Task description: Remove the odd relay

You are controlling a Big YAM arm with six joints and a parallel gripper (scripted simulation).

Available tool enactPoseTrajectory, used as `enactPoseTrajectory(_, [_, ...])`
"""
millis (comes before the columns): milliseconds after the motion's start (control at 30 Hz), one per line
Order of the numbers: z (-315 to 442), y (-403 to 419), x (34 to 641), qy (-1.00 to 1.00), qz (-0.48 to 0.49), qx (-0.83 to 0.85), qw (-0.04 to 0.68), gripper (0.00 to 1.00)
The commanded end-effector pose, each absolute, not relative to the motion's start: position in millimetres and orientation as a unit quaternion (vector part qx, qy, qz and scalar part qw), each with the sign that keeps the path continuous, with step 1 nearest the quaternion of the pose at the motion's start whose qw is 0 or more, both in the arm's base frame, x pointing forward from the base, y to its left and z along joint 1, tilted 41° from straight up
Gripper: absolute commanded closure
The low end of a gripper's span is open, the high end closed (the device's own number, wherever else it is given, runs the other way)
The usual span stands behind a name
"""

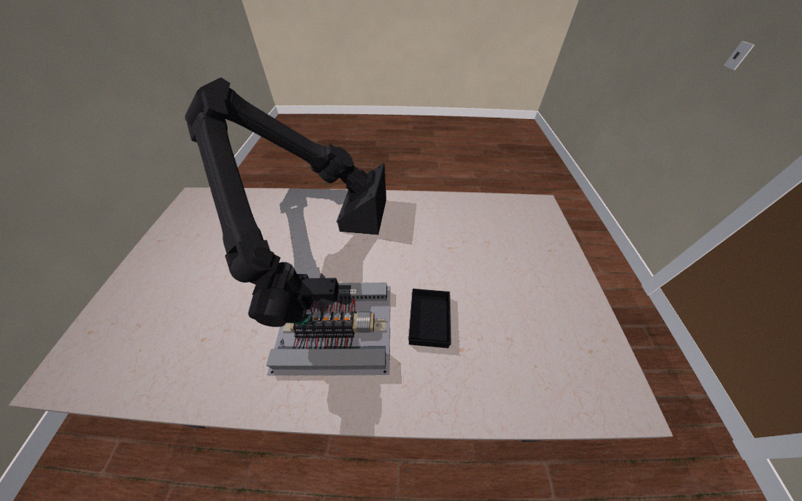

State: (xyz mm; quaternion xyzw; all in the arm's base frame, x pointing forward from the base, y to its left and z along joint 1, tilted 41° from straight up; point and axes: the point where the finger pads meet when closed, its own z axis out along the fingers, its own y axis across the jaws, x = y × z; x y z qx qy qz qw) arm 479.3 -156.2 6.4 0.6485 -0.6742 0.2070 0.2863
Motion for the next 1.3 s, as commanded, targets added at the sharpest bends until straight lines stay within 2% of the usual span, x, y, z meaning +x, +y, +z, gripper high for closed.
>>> enactPoseTrajectory(0, [22.8,-161.7,490.9,-0.677,0.217,0.646,0.277,0.41])
enactPoseTrajectory(1267, [27.8,-164.2,495.8,-0.68,0.22,0.643,0.274,0.41])
